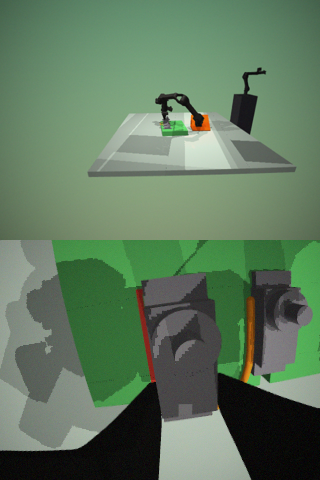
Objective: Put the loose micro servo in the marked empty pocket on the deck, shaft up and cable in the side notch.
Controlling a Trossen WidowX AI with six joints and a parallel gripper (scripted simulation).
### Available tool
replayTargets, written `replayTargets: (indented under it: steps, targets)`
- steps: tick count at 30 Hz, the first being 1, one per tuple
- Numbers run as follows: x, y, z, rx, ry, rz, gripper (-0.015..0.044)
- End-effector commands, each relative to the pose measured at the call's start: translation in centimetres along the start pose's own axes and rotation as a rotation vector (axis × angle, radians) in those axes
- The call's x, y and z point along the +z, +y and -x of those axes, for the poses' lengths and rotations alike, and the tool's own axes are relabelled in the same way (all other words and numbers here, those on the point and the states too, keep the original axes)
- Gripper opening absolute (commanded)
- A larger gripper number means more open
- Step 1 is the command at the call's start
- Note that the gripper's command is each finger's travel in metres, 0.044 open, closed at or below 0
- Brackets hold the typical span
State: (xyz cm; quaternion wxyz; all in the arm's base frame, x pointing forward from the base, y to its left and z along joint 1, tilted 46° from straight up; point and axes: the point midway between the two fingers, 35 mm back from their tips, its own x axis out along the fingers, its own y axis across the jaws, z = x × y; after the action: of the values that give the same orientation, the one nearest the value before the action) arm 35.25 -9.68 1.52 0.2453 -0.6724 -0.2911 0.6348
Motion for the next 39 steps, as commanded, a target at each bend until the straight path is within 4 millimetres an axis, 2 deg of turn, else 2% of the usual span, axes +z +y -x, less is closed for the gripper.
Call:
replayTargets:
  steps: [1,38,39]
  targets:
    - [0.0,0.0,-0.4,-0.003,0.006,-0.005,0.0]
    - [0.0,-0.1,-4.0,-0.005,0.006,-0.004,0.0]
    - [0.0,0.0,-3.9,-0.005,0.006,-0.004,0.0026]
